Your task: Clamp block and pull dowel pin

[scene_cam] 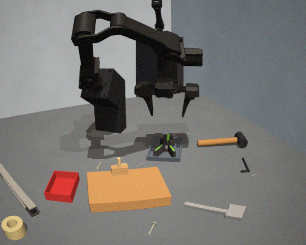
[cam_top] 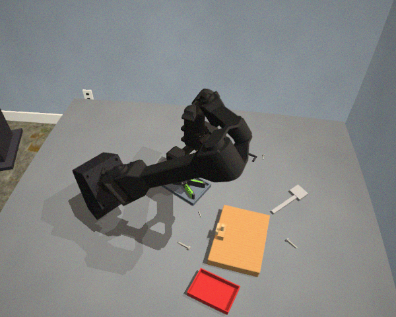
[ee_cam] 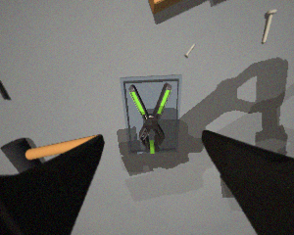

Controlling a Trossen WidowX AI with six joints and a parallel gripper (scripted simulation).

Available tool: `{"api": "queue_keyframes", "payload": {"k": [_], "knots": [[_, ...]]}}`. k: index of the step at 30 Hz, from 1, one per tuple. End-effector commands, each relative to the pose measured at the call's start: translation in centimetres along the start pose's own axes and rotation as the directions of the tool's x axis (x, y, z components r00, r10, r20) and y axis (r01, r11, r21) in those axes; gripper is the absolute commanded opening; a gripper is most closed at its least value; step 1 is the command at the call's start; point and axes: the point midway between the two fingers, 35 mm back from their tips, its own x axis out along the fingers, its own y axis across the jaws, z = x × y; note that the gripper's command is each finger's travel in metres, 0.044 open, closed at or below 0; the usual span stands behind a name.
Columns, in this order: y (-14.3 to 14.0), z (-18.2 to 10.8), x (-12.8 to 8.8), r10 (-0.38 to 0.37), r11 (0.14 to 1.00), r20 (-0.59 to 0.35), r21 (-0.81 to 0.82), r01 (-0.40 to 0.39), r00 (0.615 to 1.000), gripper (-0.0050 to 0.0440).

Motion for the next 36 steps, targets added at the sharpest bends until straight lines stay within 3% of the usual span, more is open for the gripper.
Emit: {"api": "queue_keyframes", "payload": {"k": [1, 36], "knots": [[-0.1, -0.1, 0.8, -0.001, 1.0, 0.004, -0.009, 0.001, 1.0, 0.044], [-0.3, 0.2, 5.9, -0.003, 1.0, 0.012, -0.008, 0.003, 1.0, 0.044]]}}
